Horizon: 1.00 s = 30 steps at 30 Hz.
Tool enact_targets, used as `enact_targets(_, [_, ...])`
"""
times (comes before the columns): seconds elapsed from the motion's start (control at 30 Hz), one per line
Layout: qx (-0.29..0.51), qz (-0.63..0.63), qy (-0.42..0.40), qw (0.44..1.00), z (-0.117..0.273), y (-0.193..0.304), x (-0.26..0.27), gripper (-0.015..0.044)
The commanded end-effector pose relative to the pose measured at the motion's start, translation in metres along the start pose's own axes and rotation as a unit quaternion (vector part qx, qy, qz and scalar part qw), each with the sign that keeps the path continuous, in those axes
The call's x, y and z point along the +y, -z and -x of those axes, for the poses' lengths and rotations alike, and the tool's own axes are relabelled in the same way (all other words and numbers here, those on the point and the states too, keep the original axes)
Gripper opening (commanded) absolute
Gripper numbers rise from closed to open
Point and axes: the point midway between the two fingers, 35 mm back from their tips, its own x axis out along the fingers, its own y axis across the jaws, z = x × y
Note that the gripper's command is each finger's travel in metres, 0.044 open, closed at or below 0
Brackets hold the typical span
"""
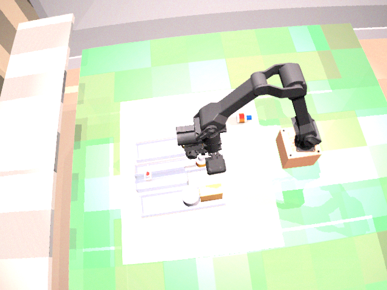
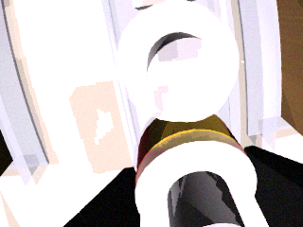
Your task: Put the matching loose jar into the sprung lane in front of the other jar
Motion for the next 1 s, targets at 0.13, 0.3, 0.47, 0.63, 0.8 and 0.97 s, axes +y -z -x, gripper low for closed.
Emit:
enact_targets(0.13, [-0.019, -0.003, 0.002, 1.000, 0.0068, -0.0161, -0.0005, 0.0000])
enact_targets(0.3, [-0.019, -0.003, 0.002, 1.000, 0.0081, -0.0181, -0.0005, 0.0000])
enact_targets(0.47, [-0.019, -0.003, 0.002, 1.000, 0.0087, -0.0191, -0.0005, 0.0000])
enact_targets(0.63, [-0.019, -0.003, 0.002, 1.000, 0.0087, -0.0191, -0.0005, 0.0000])
enact_targets(0.8, [-0.019, -0.003, 0.002, 1.000, 0.0087, -0.0191, -0.0005, 0.0000])
enact_targets(0.97, [-0.019, -0.003, 0.002, 1.000, 0.0083, -0.0191, -0.0005, 0.0000])
